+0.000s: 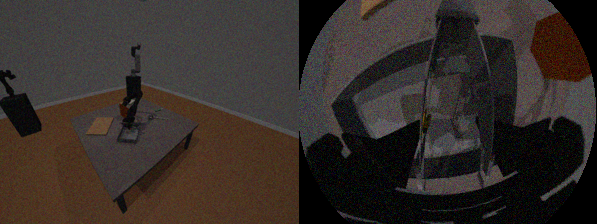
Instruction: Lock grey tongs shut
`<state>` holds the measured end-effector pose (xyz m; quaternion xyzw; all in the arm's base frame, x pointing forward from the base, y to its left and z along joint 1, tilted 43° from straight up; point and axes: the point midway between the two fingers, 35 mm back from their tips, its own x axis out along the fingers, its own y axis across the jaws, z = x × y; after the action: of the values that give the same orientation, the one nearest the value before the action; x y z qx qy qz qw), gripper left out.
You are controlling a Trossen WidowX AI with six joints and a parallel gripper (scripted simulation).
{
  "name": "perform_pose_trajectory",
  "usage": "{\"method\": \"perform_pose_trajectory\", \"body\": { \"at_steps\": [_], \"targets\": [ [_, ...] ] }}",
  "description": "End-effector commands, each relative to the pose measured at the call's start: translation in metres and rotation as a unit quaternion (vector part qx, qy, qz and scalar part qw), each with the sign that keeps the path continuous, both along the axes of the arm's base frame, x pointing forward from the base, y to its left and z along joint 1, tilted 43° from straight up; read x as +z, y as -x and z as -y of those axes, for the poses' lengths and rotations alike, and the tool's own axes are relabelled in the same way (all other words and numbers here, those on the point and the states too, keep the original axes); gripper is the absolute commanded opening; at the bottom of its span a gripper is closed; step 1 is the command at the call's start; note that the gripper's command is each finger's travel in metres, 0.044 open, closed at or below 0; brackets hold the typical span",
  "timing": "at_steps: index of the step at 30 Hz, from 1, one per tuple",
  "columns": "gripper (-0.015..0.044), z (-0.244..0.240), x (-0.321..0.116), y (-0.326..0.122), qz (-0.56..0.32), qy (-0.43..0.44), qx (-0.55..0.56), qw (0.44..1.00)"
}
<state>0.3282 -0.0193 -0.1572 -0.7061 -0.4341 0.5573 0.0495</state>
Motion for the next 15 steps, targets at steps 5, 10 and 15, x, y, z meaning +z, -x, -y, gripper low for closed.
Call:
{"method": "perform_pose_trajectory", "body": {
  "at_steps": [5,10,15],
  "targets": [
    [0.0314,0.0004,0.0004,-0.0005,0.001,0.000,0.000,1.000],
    [0.0281,0.0004,0.0004,-0.0005,0.001,0.000,0.000,1.000],
    [0.0247,0.0004,0.0004,-0.0005,0.001,0.000,0.000,1.000]
  ]
}}
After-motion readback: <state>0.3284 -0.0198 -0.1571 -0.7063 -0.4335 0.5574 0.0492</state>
